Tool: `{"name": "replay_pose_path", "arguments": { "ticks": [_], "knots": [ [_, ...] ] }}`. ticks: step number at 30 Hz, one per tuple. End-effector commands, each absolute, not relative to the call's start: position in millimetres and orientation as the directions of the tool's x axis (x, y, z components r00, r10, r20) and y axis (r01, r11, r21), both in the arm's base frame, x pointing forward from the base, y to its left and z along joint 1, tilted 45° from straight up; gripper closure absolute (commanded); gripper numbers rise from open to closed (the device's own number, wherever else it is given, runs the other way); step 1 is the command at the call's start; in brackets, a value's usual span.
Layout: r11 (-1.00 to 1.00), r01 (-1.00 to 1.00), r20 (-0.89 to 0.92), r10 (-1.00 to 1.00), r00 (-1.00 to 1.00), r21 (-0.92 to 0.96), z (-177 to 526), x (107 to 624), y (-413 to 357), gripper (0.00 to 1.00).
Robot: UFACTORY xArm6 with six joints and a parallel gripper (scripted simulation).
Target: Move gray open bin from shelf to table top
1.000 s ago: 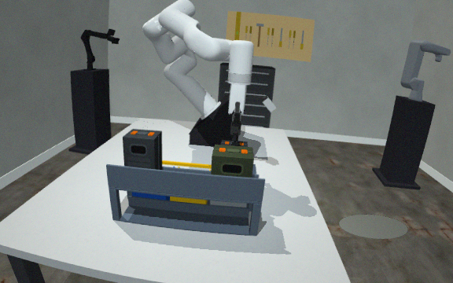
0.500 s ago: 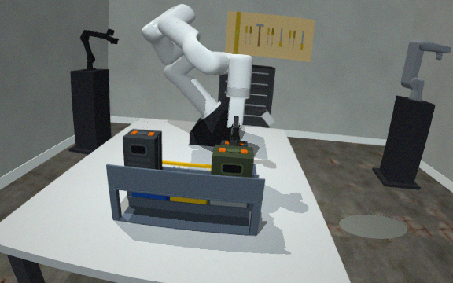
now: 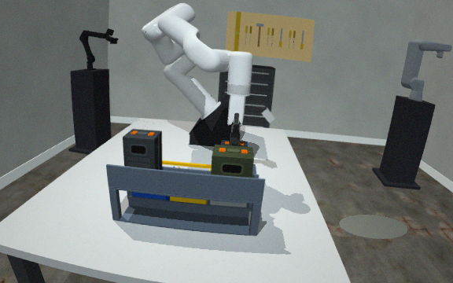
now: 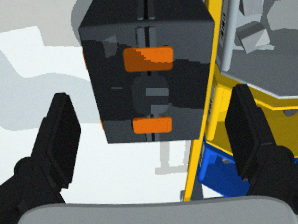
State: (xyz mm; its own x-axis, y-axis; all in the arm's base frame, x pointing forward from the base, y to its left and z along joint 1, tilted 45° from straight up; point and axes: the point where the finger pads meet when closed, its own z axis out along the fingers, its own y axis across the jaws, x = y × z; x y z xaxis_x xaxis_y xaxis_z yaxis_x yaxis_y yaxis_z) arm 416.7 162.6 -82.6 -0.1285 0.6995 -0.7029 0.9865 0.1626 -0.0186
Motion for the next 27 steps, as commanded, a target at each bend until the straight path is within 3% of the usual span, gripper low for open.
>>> {"name": "replay_pose_path", "arguments": {
  "ticks": [1, 27],
  "knots": [
    [0.163, 0.986, -0.702, 0.7, -0.128, -0.017, -81.4, 417.2, 164.0, 0.0],
    [0.163, 0.986, -0.702, 0.7, -0.128, -0.017, -77.0, 416.7, 168.5, 0.0]
  ]
}}
